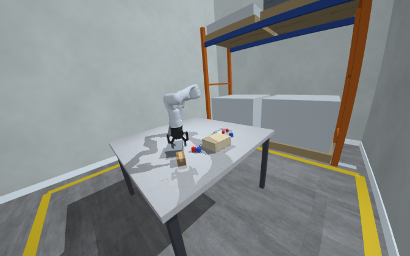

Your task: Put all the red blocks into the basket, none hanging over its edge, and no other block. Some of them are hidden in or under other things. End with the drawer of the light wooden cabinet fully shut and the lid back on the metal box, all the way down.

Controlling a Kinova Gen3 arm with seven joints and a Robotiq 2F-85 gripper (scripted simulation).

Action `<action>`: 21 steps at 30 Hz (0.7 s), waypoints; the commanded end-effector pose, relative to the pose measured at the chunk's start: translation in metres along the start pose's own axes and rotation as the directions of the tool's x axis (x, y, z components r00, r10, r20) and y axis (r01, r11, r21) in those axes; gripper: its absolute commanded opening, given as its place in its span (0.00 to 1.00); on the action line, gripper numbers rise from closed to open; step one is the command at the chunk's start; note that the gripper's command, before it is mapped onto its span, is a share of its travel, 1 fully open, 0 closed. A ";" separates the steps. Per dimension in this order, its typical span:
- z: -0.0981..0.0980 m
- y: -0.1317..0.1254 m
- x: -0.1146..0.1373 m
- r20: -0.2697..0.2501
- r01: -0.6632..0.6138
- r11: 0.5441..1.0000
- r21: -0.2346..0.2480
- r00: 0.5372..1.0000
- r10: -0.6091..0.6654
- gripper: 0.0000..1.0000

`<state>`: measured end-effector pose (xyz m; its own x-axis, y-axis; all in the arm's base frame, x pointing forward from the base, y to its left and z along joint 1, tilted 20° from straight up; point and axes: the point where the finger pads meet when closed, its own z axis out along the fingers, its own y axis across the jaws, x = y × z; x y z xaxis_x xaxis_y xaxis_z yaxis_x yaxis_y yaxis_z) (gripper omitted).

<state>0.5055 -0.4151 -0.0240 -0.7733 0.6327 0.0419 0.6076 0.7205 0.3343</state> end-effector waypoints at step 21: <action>-0.064 0.000 0.000 0.002 0.000 1.000 0.000 1.000 0.000 0.83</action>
<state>0.4944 -0.4324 0.0338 -0.7733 0.6326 0.0419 0.6075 0.7205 0.3345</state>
